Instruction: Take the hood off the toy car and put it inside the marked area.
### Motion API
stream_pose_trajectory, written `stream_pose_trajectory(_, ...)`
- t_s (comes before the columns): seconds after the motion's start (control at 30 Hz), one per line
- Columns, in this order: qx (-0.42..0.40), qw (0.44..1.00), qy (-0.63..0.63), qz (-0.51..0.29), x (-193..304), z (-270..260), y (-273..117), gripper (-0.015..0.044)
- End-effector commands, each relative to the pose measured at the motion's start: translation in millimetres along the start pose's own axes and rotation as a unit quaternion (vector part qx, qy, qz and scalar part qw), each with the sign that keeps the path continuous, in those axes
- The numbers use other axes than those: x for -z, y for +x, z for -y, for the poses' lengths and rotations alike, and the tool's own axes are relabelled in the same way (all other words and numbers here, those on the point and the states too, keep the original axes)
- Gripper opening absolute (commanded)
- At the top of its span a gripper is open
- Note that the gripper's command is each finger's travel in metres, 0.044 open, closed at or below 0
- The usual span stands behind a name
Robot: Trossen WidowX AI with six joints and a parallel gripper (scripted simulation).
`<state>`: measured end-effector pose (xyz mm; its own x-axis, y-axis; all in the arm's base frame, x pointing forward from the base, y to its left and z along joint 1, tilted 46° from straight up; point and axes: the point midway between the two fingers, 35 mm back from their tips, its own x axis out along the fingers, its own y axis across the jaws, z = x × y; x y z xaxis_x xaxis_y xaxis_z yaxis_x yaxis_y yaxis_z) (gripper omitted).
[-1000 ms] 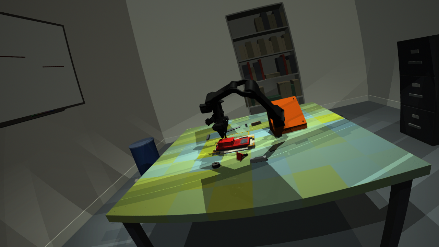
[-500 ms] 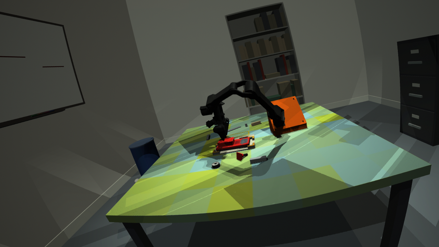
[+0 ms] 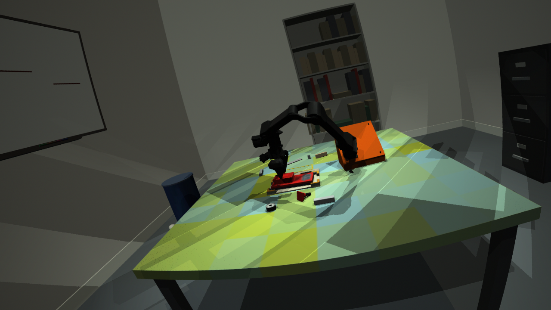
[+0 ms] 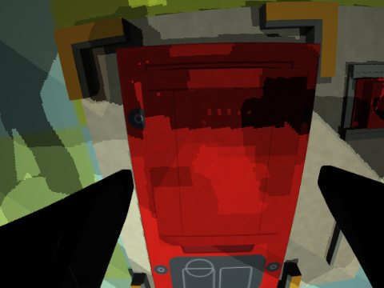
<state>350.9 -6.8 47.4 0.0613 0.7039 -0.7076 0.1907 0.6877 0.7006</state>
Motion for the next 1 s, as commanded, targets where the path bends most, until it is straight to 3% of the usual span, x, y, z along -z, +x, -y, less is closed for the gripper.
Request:
stream_pose_trajectory(0.0, -0.002, 1.000, 0.000, -0.001, 0.3, -1.2, 2.8, 0.0440)
stream_pose_trajectory(0.97, -0.002, 1.000, 0.000, -0.001, 0.2, -1.4, 16.8, 0.0440)
